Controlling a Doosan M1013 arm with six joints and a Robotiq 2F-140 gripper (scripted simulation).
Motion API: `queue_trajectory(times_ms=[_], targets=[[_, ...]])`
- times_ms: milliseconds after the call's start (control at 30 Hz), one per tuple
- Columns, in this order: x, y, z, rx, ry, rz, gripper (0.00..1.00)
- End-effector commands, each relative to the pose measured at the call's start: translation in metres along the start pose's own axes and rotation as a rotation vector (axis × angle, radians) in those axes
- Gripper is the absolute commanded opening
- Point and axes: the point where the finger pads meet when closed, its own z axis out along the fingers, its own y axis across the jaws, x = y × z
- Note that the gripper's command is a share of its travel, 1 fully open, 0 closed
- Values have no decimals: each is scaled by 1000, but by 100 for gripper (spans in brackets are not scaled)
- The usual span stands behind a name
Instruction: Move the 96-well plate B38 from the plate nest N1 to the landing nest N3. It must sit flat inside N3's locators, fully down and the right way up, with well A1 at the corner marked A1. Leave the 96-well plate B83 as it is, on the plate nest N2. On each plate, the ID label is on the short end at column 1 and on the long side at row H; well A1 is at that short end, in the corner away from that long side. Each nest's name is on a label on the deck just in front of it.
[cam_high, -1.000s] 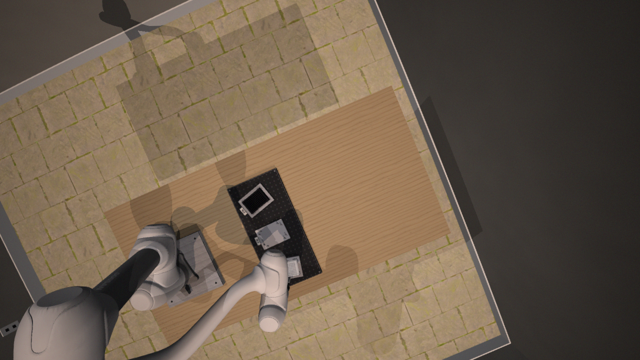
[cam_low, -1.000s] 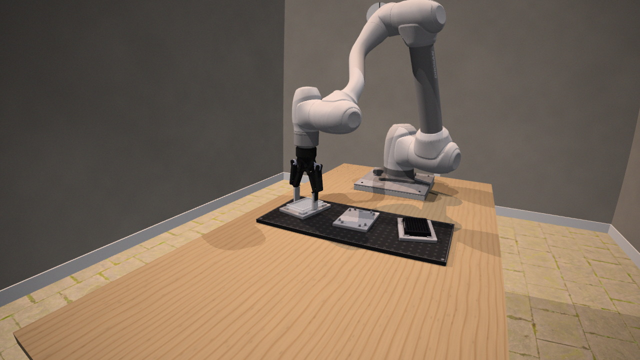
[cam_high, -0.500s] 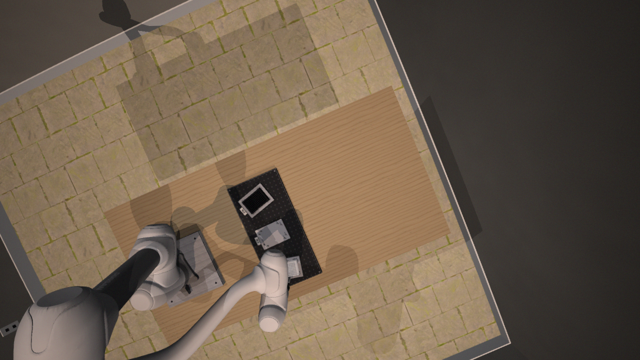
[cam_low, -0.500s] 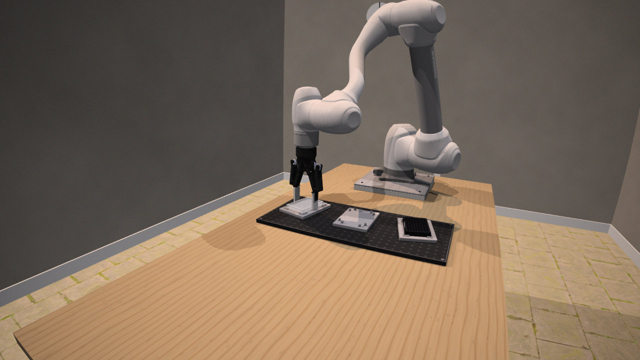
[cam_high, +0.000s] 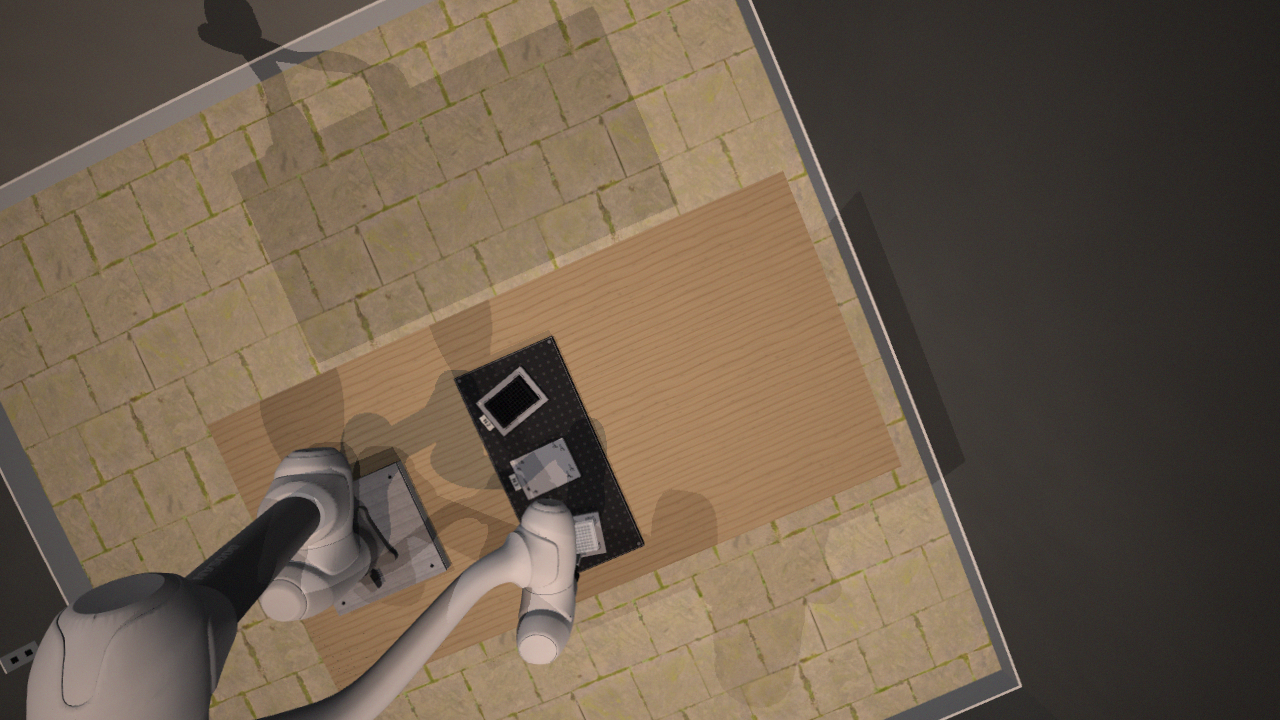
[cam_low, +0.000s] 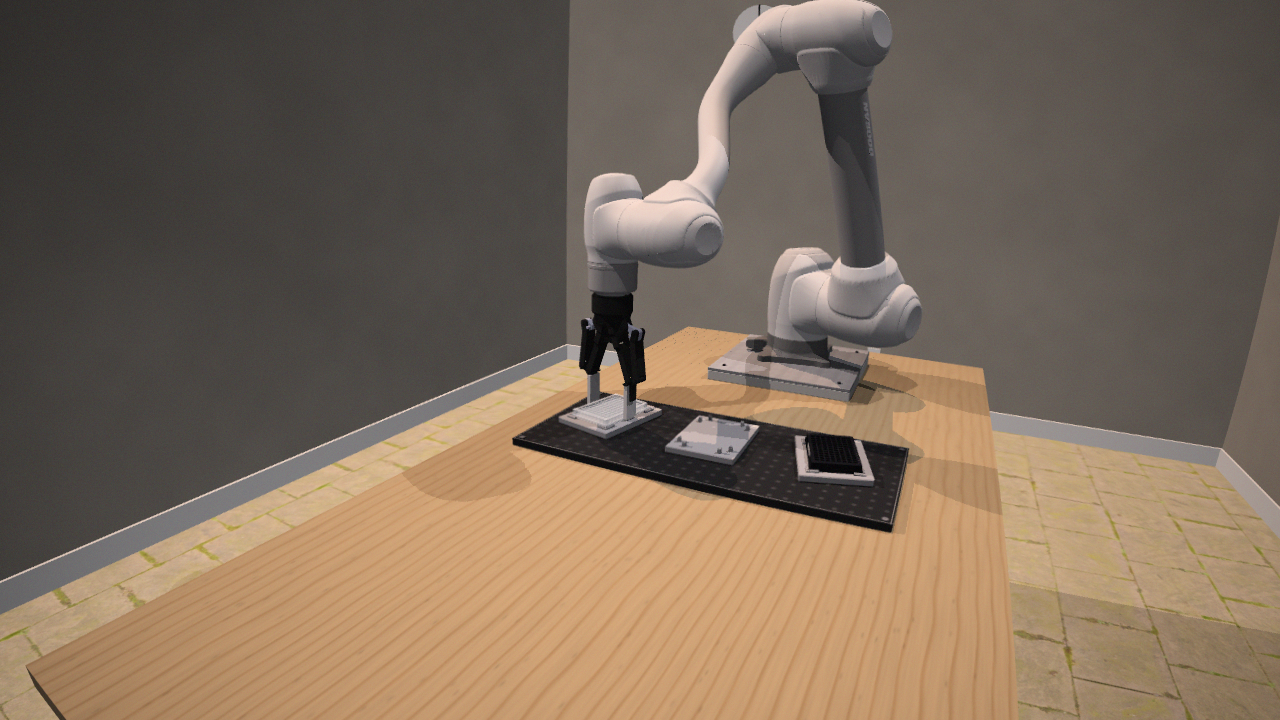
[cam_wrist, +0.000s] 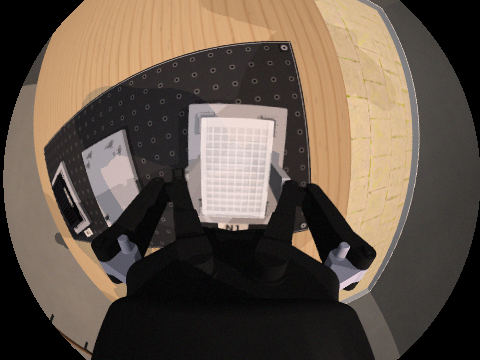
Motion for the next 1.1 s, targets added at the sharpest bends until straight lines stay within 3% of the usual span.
queue_trajectory(times_ms=[0, 767, 1067], targets=[[0, 0, -2, 0, 0, 0, 0], [0, 0, -43, 0, 0, 0, 0], [0, 0, -48, 0, 0, 0, 0]])
